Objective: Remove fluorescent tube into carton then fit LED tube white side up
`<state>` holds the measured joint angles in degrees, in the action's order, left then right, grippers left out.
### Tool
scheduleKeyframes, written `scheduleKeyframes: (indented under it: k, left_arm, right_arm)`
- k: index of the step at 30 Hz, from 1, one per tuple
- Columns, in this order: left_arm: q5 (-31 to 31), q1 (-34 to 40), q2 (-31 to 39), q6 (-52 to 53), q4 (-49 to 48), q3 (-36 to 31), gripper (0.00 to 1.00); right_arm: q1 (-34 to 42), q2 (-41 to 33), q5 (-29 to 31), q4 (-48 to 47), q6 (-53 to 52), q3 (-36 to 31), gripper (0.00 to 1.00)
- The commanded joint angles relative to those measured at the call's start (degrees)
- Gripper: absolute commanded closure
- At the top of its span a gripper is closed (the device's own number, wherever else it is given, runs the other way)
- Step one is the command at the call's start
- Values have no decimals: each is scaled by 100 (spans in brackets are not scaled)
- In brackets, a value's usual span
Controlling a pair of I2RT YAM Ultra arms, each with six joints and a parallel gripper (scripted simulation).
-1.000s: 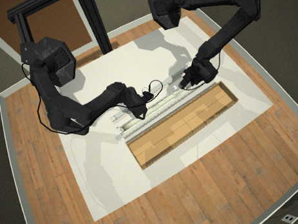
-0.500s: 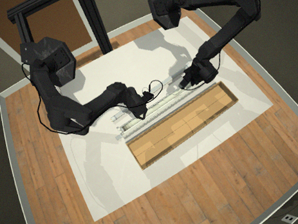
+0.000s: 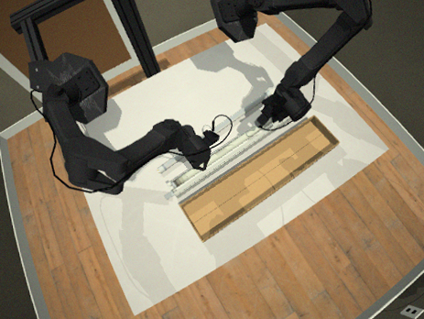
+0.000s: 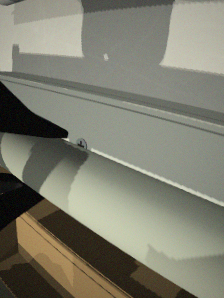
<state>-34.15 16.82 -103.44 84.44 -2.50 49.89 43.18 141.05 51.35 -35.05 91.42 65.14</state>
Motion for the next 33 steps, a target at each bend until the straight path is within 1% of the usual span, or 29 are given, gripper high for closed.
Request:
scheduleKeyframes:
  k: [1,4,5,7,8,9,11,12,21,22,24,25,26,27,29,33]
  left_arm:
    - [136,115,-58,-118,437,221,89]
    - [162,105,-80,-177,643,353,89]
    - [148,105,22,-111,465,355,89]
    - [148,105,22,-111,465,355,89]
    - [173,81,-39,-193,698,415,89]
    - [180,89,-113,-215,776,448,89]
    - [194,89,-68,-218,828,505,89]
    - [201,81,-66,-241,879,533,89]
    - [267,-8,-197,-405,1455,851,89]
    - [252,42,-164,-337,1291,861,89]
    - [252,42,-164,-337,1291,861,89]
    - [283,-19,-228,-453,1616,952,89]
    - [294,-18,-243,-481,1719,1005,89]
    - [303,-14,-261,-509,1815,1063,89]
    - [324,-27,-303,-567,2018,1187,89]
    - [369,-40,-400,-673,2399,1451,89]
  right_arm:
    - [153,-211,-56,636,-283,179,89]
    - [154,-247,-74,929,-418,284,89]
    - [155,-164,-75,745,-349,307,89]
    - [155,-164,-75,745,-349,307,89]
    - [123,-207,-87,1034,-467,345,89]
    - [150,-341,-97,1115,-502,360,89]
    - [151,-251,-97,1216,-549,417,89]
    - [149,-337,-105,1276,-575,435,89]
    - [62,-358,-161,2052,-919,688,89]
    - [113,-241,-146,1885,-859,722,89]
    - [113,-241,-146,1885,-859,722,89]
    - [48,-260,-177,2285,-1024,783,89]
    - [29,-434,-192,2391,-1066,810,89]
    - [1,-289,-202,2540,-1133,866,89]
    - [46,-361,-227,2811,-1248,966,89]
    - [-46,-195,-292,3359,-1485,1209,89]
